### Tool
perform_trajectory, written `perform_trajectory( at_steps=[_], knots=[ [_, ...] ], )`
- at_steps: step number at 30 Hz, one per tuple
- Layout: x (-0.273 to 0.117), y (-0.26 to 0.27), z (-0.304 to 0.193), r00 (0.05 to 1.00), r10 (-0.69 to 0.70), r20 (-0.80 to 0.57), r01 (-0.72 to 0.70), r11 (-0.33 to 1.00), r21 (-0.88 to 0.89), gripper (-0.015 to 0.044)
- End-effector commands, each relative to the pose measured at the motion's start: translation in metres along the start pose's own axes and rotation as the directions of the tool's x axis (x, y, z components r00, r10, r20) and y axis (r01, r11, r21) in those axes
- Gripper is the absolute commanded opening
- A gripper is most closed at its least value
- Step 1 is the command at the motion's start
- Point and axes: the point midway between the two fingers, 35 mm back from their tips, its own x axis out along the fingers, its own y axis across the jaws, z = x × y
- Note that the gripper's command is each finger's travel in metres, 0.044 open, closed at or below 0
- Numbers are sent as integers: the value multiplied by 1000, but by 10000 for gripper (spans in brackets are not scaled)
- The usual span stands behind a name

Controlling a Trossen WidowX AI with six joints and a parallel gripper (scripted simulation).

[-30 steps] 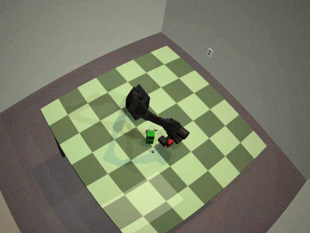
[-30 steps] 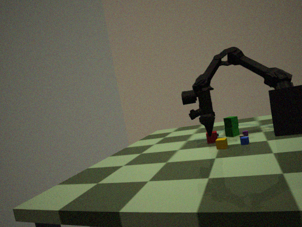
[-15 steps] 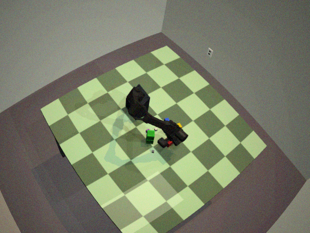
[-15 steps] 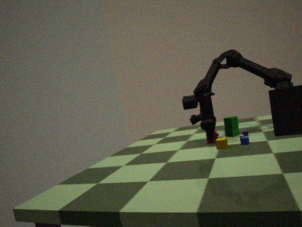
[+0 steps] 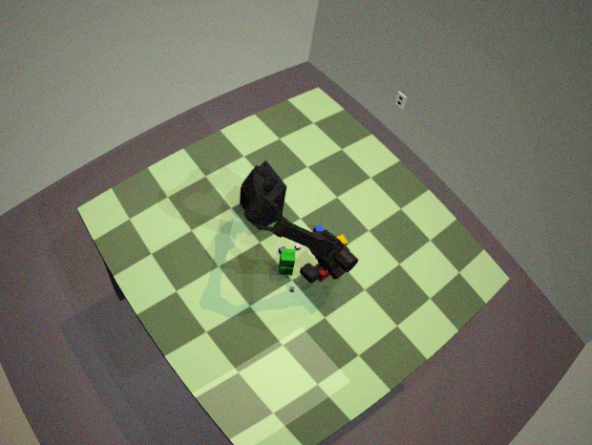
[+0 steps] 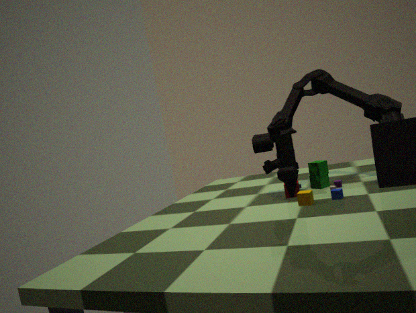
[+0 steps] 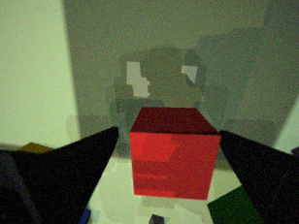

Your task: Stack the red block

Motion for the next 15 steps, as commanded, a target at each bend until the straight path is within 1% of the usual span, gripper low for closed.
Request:
perform_trajectory(
  at_steps=[1,10,15],
  knots=[
    [0,0,-1,1000,-5,-2,5,1000,-4,440],
    [0,0,-1,1000,-5,-2,5,1000,-4,204],
    [0,0,-1,1000,-5,-2,5,1000,-4,170]
  ],
)
